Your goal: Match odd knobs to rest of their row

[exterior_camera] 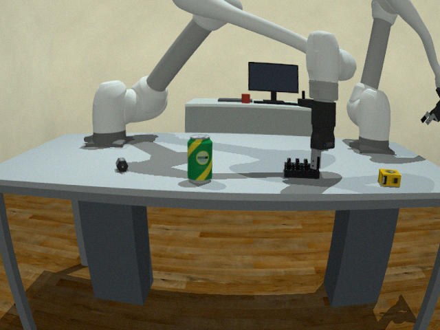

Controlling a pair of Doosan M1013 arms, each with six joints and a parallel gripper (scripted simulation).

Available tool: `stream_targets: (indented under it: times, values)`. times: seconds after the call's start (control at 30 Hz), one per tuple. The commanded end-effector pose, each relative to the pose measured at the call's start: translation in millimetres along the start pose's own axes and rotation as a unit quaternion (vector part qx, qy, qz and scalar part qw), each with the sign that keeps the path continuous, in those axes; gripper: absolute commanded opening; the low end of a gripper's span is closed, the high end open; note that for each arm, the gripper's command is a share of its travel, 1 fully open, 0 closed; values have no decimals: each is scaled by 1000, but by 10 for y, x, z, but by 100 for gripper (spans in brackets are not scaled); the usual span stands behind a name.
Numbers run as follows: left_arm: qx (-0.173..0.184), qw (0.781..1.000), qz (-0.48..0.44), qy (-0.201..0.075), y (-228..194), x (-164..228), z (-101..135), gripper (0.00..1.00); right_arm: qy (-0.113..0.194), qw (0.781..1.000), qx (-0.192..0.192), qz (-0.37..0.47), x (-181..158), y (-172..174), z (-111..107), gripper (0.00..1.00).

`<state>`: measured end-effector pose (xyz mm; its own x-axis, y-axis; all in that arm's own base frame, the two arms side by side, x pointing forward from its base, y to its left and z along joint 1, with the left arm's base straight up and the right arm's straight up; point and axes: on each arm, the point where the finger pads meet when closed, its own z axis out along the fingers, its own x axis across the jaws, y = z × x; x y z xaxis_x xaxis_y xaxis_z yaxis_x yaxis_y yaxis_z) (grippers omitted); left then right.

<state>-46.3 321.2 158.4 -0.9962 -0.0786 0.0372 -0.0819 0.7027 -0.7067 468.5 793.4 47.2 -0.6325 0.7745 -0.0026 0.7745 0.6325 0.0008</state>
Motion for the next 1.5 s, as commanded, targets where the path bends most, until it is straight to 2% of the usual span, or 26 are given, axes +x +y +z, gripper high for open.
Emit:
stream_targets:
  times: [0.0, 0.23, 0.53, 1.07, 1.47]
  values:
    - [0, 1000, 0, 0, -1, 1, -4, 100, 2, 999, 0, -35, 2, 3, -14, 30]
    - [0, 1000, 0, 0, -1, 1, -4, 100, 2, 993, 0, -115, 2, 3, -14, 30]
    - [0, 1000, 0, 0, -1, 1, -4, 100, 2, 975, -1, -223, 2, 3, -14, 30]
    - [0, 1000, 0, 0, -1, 1, -4, 100, 1, 940, -1, -341, 2, 3, -14, 30]
    - [0, 1000, 0, 0, -1, 1, -4, 100, 1, 925, -1, -380, 2, 3, -14, 30]
